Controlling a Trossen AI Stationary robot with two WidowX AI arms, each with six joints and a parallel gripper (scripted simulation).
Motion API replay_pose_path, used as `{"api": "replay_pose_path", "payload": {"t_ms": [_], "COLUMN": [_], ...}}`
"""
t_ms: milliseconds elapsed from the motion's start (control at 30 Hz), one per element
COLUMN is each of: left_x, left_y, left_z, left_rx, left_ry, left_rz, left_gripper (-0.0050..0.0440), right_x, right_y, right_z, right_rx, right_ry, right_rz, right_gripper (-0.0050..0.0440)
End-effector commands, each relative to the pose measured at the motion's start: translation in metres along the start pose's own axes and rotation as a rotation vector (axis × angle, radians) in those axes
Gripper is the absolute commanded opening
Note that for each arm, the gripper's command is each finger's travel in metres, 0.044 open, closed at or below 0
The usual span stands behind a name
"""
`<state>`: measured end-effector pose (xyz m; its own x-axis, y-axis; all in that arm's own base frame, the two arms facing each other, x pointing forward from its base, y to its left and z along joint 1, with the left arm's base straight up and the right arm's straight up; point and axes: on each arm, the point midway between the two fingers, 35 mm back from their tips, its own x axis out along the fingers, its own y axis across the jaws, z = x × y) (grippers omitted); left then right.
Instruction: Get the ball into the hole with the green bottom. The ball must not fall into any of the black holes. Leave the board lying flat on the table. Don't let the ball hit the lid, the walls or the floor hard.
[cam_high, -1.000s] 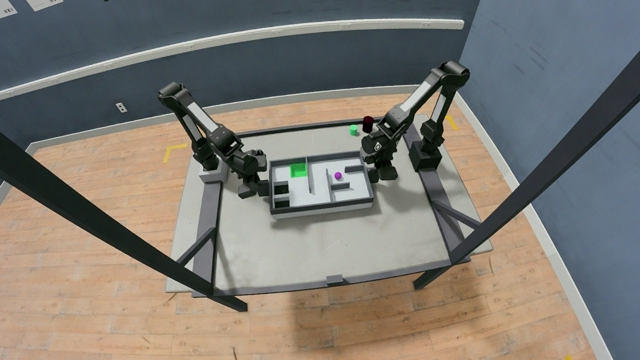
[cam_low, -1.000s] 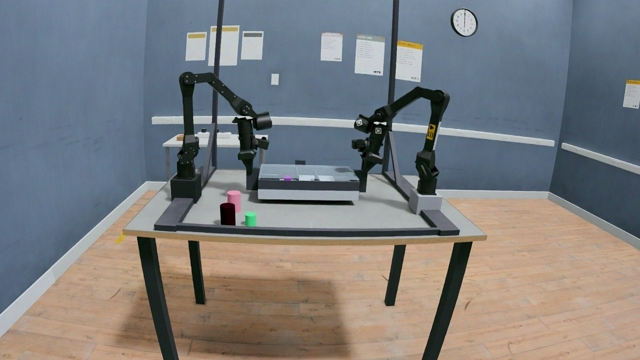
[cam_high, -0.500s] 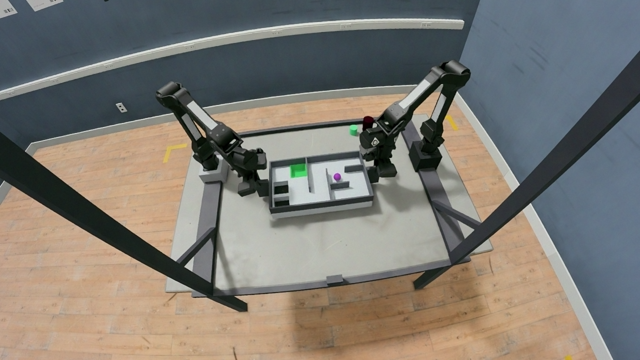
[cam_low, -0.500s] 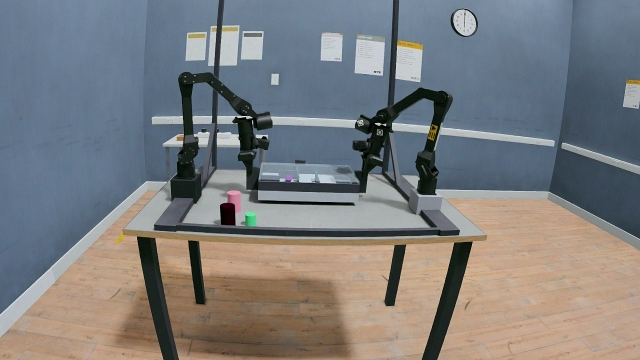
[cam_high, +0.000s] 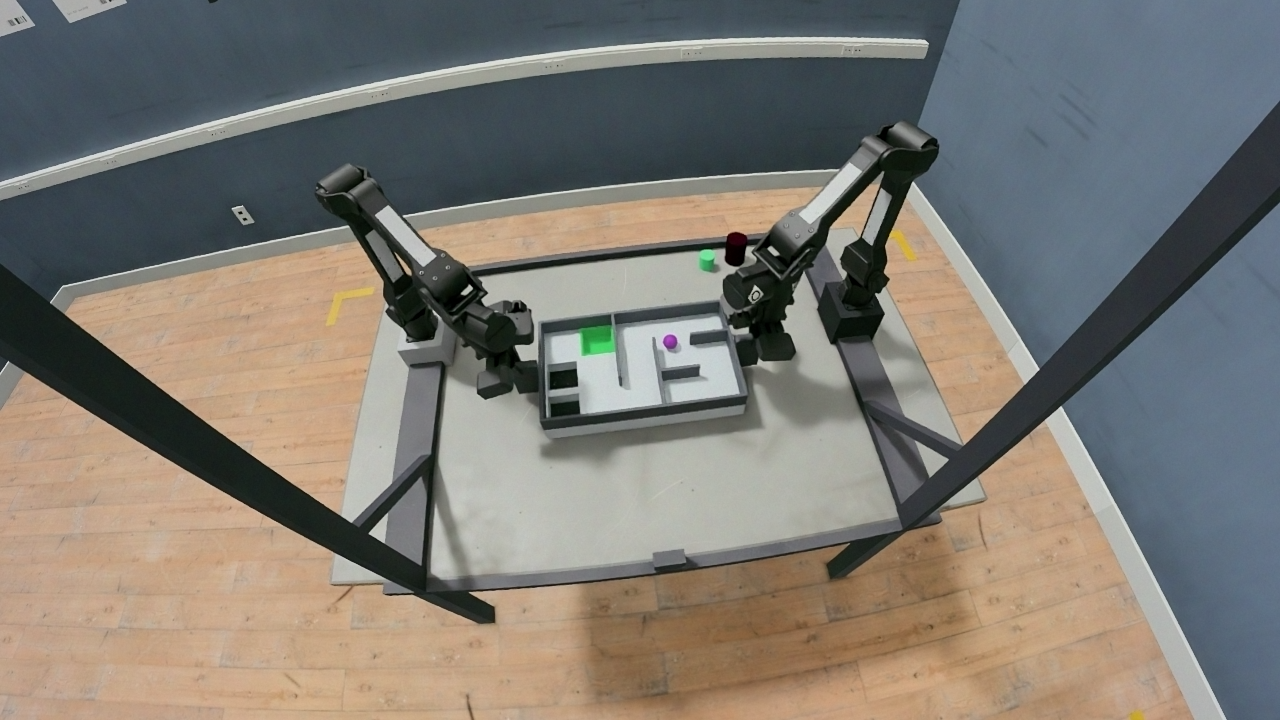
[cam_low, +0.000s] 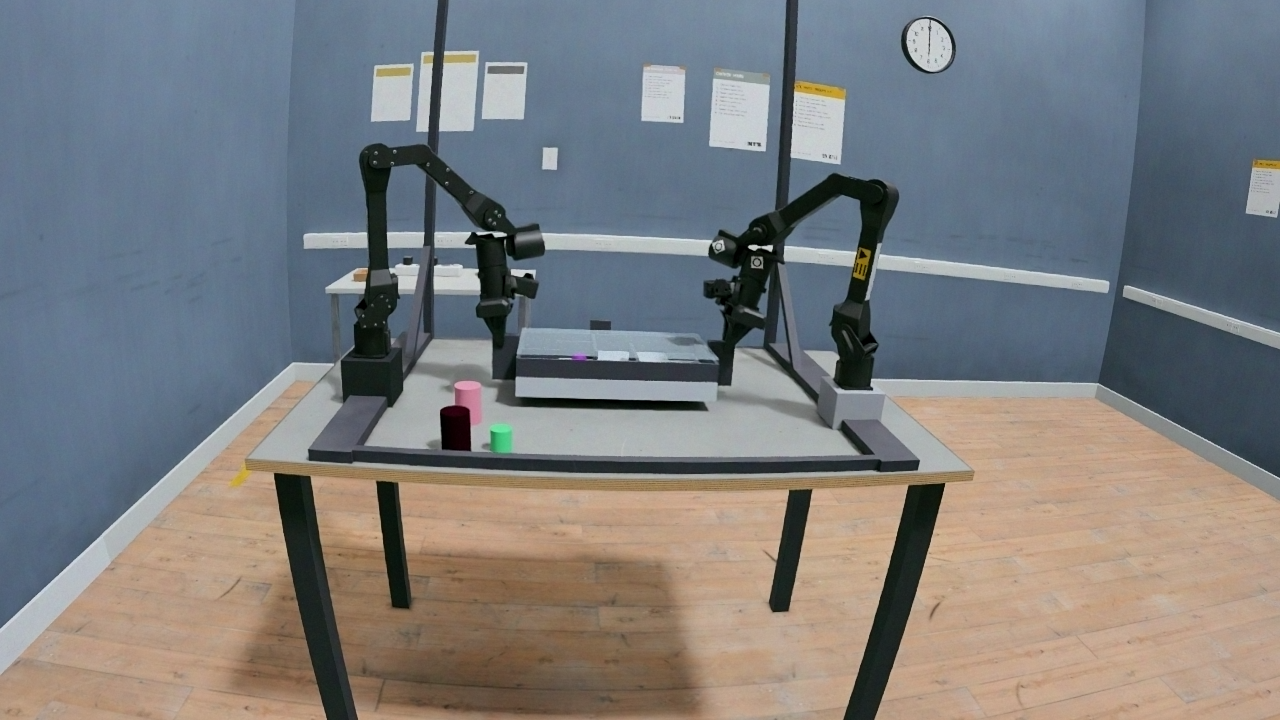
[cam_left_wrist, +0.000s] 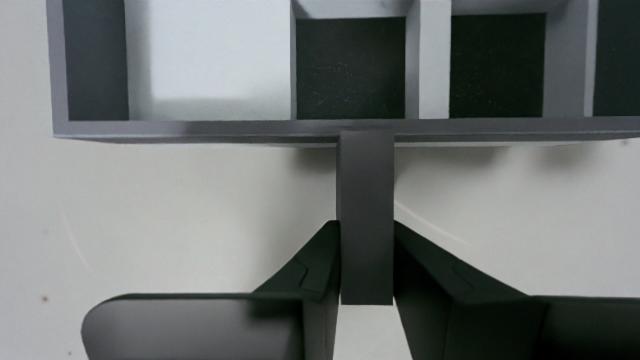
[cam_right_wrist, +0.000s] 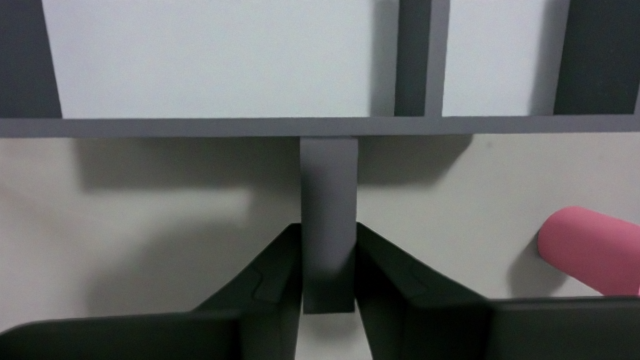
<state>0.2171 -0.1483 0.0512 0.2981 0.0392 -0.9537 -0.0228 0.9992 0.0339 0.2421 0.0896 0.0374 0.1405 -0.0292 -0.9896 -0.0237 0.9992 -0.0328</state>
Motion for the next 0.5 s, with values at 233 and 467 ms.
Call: {"api": "replay_pose_path", "payload": {"t_ms": [233, 467], "left_x": [-0.006, -0.015], "left_y": [0.003, -0.001], "left_z": [0.003, 0.014], "left_rx": [-0.019, -0.023], "left_ry": [-0.022, -0.002], "left_rz": [-0.072, -0.090], "left_gripper": [-0.0050, -0.0050], "right_x": [-0.009, -0.001], "right_y": [-0.003, -0.003], "right_z": [0.007, 0.004], "right_rx": [0.010, 0.011], "right_ry": [-0.036, -0.065], "right_rz": [0.075, 0.074], "right_gripper": [-0.0050, -0.0050]}}
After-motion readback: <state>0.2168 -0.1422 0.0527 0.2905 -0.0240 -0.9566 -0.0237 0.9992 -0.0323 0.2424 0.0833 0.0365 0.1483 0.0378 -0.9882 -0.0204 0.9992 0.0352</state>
